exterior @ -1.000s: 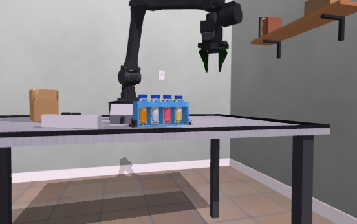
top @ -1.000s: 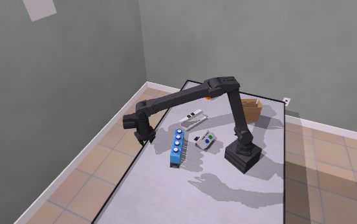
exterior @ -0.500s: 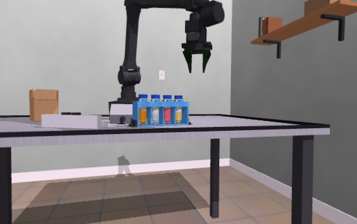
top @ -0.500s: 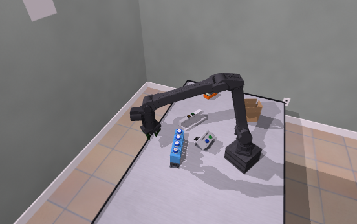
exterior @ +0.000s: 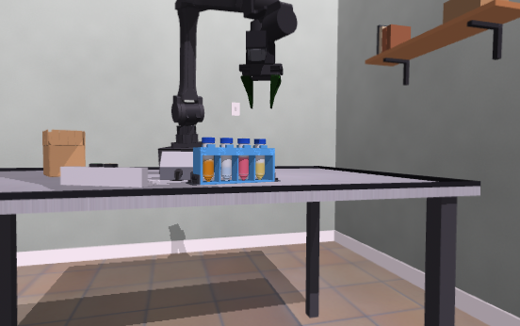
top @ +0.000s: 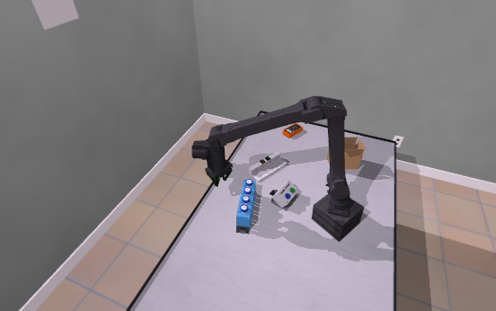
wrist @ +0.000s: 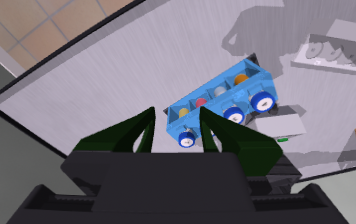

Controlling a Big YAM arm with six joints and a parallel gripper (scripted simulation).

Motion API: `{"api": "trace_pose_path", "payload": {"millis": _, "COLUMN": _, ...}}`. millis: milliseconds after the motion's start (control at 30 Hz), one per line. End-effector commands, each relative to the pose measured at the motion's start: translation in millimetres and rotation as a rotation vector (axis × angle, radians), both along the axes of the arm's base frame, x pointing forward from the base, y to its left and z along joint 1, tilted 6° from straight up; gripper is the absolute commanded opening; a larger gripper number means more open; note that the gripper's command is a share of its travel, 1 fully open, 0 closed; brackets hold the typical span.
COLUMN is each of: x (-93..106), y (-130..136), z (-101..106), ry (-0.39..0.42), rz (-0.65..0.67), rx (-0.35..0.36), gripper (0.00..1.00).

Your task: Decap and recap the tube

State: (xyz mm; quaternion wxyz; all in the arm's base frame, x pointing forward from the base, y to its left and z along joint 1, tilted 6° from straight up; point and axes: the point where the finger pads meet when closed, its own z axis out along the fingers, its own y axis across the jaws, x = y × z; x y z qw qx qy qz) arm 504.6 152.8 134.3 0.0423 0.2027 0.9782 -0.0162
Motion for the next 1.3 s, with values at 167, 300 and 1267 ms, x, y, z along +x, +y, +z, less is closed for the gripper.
{"api": "trace_pose_path", "payload": {"millis": 167, "x": -3.2, "y": -36.3, "z": 12.9, "ry": -0.042, "rz": 0.089, "rx": 0.01, "gripper": 0.49}}
{"api": "trace_pose_path", "payload": {"millis": 300, "x": -10.1, "y": -54.9, "z": 9.9, "ry": -0.041, "rz": 0.135, "rx": 0.003, "gripper": 0.49}}
{"api": "trace_pose_path", "payload": {"millis": 1267, "x": -74.3, "y": -163.2, "z": -15.0, "ry": -0.028, "rz": 0.409, "rx": -0.038, "gripper": 0.49}}
